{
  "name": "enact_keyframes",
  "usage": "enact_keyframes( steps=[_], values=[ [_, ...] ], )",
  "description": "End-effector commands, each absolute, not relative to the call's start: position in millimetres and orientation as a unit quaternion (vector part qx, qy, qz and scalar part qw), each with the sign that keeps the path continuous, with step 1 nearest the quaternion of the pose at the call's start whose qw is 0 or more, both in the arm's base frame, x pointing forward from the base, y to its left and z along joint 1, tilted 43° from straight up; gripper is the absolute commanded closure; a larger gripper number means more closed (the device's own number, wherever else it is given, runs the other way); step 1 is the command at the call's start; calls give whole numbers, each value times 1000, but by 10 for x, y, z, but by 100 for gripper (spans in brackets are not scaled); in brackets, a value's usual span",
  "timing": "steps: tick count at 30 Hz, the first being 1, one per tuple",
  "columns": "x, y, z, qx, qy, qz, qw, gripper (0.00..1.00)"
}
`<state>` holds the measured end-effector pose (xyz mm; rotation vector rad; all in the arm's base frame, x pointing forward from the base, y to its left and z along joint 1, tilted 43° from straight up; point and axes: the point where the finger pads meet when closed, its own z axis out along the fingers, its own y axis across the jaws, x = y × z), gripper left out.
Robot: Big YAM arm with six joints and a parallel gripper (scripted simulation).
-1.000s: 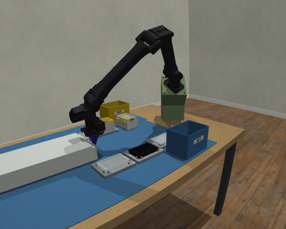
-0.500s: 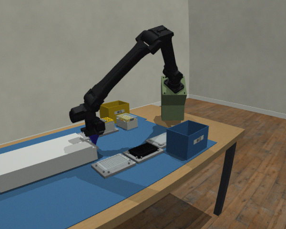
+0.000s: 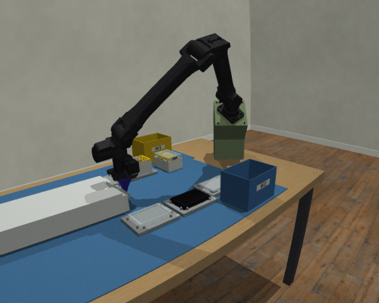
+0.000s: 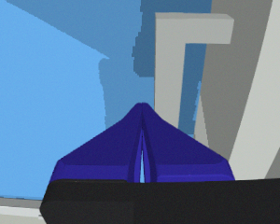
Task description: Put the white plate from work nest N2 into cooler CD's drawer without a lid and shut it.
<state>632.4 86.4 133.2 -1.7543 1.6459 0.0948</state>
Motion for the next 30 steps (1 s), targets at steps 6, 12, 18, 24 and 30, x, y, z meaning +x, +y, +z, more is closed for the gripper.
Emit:
enact_keyframes(
  steps=[6, 12, 18, 24, 30],
  values=[
    [6366, 770, 1598, -679, 627, 7, 381, 100],
    [6291, 813, 1556, -680, 627, 9, 381, 100],
    [6242, 842, 1527, -680, 626, 10, 381, 100],
    [6167, 885, 1485, -681, 625, 12, 381, 100],
    [6093, 919, 1443, -681, 625, 14, 381, 100]
  ],
)
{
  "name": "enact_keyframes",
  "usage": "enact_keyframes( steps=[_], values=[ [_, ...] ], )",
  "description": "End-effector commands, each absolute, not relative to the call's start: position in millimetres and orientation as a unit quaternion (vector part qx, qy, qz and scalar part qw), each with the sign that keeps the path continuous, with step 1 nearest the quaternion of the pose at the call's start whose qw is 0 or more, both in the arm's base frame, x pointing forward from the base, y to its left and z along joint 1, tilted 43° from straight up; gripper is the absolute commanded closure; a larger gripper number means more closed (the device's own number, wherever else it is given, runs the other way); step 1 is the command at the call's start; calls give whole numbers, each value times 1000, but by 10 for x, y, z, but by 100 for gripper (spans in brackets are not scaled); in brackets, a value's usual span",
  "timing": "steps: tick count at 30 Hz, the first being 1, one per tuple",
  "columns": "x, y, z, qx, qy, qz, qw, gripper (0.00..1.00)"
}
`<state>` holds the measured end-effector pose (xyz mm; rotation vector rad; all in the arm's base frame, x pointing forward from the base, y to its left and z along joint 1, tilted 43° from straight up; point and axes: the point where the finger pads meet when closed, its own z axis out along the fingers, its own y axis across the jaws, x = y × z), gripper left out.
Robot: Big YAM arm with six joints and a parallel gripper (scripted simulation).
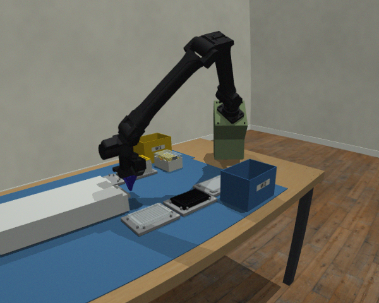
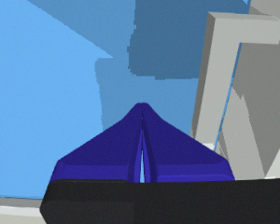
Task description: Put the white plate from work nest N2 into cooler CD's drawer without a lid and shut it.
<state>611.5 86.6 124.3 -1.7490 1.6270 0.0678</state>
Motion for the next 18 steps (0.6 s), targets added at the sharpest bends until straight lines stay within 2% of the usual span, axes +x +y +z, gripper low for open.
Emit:
enact_keyframes(
  steps=[1, 18],
  values=[
    [6082, 915, 1436, -681, 626, 14, 381, 100],
    [5965, 927, 1365, -680, 627, 15, 380, 100]
  ],
)
